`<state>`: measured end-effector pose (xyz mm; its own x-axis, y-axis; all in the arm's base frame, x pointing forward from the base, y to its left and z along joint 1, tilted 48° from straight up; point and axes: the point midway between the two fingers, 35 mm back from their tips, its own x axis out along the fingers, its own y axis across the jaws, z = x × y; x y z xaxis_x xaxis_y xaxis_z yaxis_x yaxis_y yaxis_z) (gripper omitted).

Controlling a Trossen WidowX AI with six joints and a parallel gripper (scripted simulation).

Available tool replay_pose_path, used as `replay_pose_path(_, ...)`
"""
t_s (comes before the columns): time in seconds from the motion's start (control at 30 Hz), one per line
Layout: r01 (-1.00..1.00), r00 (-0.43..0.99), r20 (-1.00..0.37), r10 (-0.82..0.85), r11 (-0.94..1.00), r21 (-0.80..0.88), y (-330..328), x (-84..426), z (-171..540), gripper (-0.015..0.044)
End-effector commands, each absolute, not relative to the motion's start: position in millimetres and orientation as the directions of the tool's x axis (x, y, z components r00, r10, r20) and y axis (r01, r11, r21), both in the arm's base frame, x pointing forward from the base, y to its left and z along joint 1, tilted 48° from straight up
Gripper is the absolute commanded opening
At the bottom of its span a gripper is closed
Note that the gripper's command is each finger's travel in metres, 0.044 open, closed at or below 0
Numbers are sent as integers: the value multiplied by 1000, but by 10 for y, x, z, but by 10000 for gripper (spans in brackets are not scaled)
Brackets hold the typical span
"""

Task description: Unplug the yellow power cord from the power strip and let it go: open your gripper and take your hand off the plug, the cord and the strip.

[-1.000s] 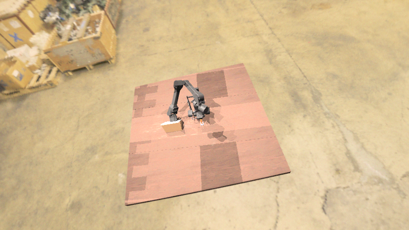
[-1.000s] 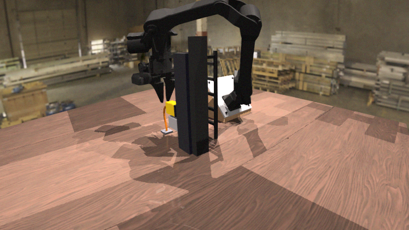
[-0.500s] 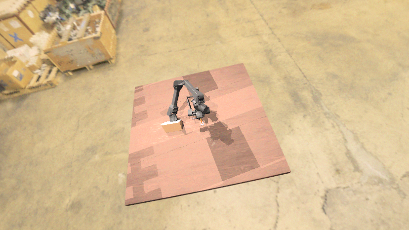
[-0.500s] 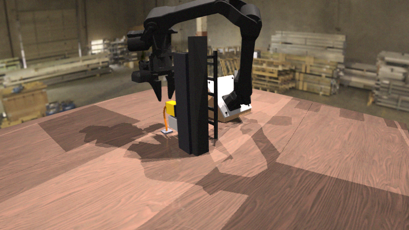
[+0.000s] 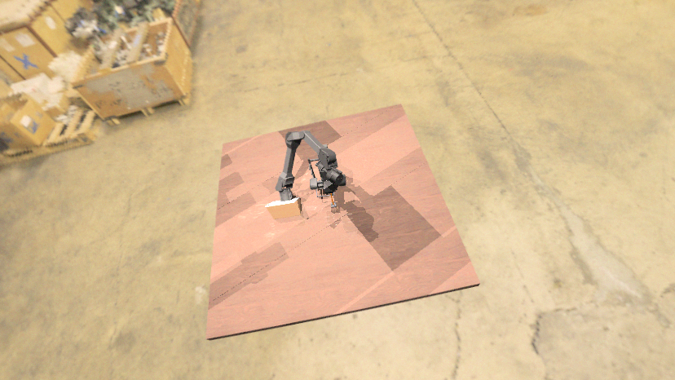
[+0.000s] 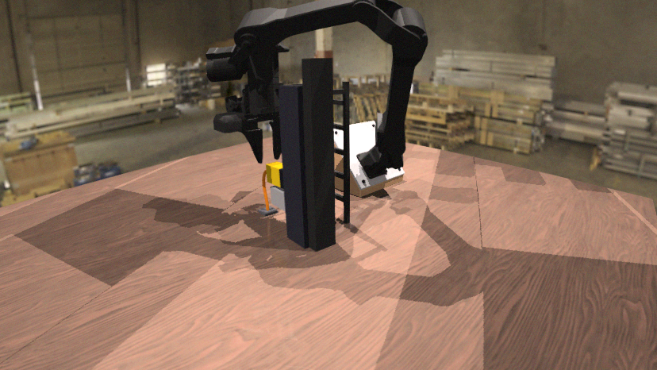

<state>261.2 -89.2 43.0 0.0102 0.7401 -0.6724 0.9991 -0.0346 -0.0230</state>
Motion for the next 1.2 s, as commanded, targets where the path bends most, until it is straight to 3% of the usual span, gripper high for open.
replay_pose_path(0.0,999,15,-674,738,-37,-17,-846,2618,502,160)
replay_pose_path(0.9,999,15,-673,740,-36,-17,-627,2619,559,160)
replay_pose_path(1.0,999,10,-672,741,-34,-23,-650,2614,559,81)
replay_pose_path(1.17,999,10,-672,741,-34,-23,-650,2614,559,48)
